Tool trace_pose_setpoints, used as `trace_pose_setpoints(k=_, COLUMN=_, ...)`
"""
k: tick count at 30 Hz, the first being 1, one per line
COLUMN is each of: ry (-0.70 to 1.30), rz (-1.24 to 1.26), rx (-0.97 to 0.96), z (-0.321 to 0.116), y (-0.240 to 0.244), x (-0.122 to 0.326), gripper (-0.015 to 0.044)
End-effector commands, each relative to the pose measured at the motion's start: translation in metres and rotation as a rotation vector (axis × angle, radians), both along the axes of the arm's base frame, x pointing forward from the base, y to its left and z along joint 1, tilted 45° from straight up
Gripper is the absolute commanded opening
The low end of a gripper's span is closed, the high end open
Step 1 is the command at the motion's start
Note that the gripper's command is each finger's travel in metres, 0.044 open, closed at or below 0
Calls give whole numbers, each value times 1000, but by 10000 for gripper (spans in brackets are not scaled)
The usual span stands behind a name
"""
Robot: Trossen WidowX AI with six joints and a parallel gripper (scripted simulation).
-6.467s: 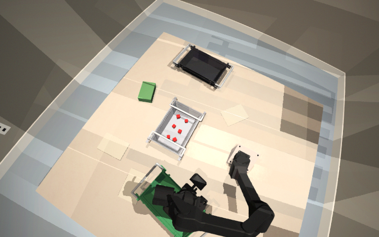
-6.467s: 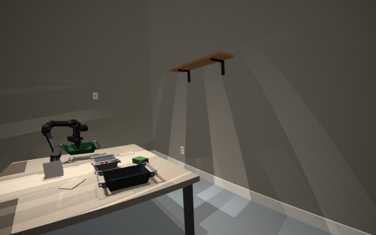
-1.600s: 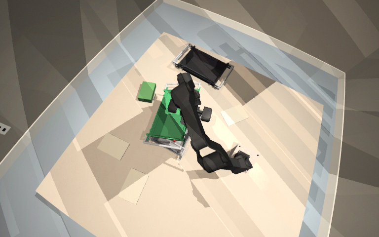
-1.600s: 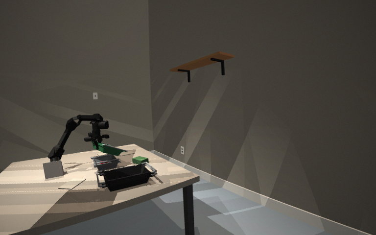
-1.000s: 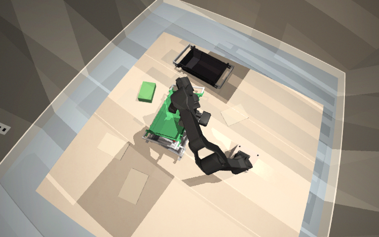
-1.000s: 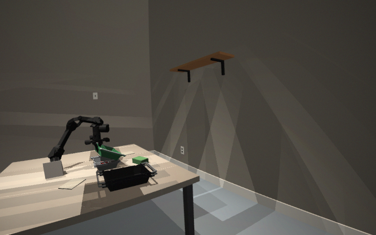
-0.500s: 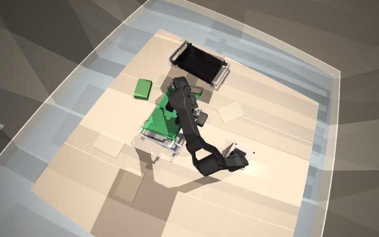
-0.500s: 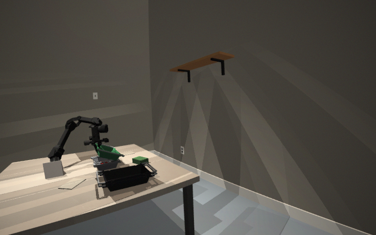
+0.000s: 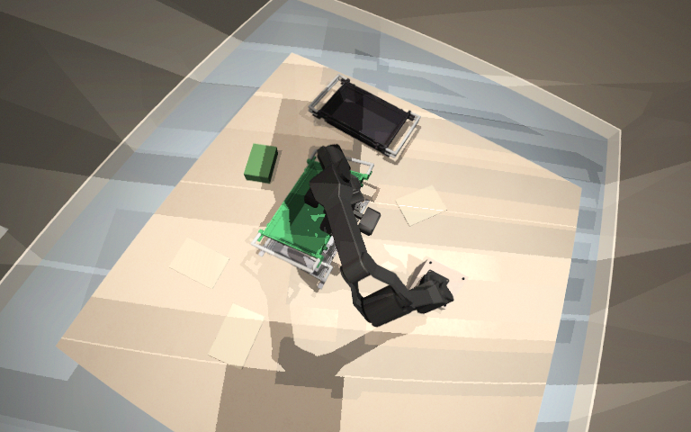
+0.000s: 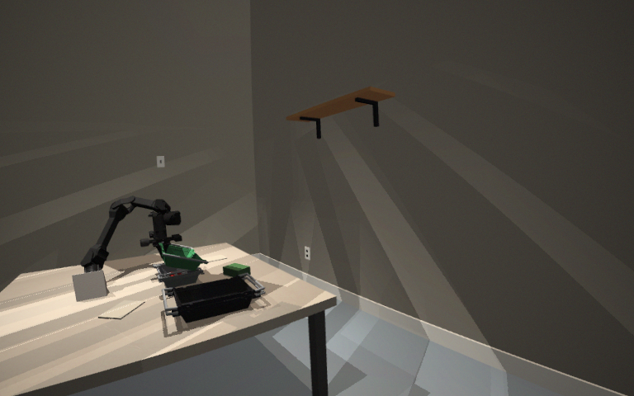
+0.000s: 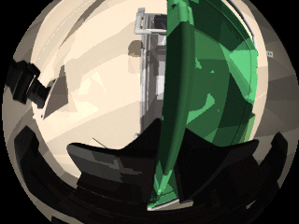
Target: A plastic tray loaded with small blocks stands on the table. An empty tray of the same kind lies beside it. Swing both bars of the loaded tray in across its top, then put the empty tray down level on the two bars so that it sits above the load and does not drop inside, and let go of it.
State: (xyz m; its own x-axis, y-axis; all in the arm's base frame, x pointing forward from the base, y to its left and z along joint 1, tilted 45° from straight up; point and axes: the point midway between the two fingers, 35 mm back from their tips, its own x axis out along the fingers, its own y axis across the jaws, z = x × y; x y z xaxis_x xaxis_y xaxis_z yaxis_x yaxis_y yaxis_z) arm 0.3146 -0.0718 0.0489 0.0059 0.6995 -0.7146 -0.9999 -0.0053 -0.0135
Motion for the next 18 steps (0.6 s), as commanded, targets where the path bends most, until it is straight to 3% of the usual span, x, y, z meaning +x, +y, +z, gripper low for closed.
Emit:
trace_pose_setpoints(k=1, ry=5, rz=7, rx=4, z=-1, y=7, x=-4, gripper=0)
trace_pose_setpoints(k=18, ry=5, rz=7, rx=4, z=-4, y=15, x=-9, gripper=0)
